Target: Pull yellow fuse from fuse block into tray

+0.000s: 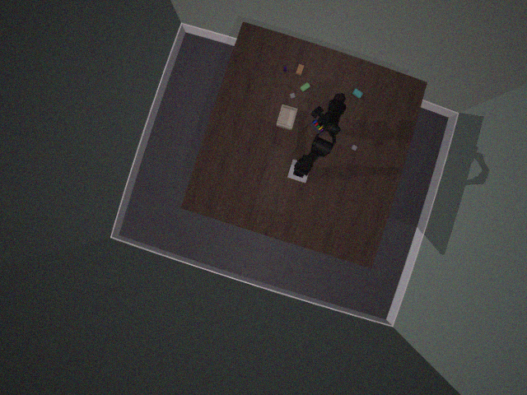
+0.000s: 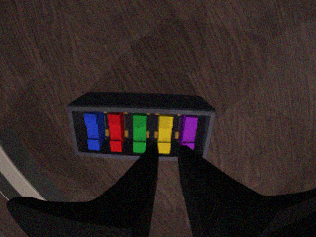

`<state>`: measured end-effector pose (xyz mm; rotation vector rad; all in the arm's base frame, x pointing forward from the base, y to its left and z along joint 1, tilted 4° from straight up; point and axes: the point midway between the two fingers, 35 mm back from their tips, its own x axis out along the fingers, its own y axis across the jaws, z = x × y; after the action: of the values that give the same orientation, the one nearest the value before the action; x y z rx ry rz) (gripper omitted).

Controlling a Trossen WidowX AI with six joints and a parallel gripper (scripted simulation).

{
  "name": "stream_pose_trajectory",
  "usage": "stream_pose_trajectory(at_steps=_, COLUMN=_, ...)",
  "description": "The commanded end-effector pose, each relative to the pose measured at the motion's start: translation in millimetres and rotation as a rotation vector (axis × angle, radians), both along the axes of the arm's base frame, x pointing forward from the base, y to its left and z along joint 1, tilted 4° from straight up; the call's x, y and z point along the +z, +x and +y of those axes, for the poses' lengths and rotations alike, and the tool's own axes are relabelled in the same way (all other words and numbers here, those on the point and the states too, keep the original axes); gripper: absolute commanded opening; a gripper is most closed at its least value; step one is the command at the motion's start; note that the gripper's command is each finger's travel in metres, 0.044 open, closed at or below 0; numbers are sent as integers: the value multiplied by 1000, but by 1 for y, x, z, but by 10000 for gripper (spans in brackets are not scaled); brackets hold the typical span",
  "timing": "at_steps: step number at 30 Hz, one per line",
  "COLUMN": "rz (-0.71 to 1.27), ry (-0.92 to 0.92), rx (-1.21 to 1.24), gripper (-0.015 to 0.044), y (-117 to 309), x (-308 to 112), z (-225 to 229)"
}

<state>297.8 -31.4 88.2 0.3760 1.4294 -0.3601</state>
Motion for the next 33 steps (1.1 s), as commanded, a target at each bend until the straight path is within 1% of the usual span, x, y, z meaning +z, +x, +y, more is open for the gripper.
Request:
stream_pose_trajectory(at_steps=1, rz=0, ry=3, rx=4, gripper=62, y=1, x=-5, z=0)
stream_pose_trajectory(at_steps=33, rz=0, ry=3, rx=4, gripper=62, y=4, x=-22, z=-1)
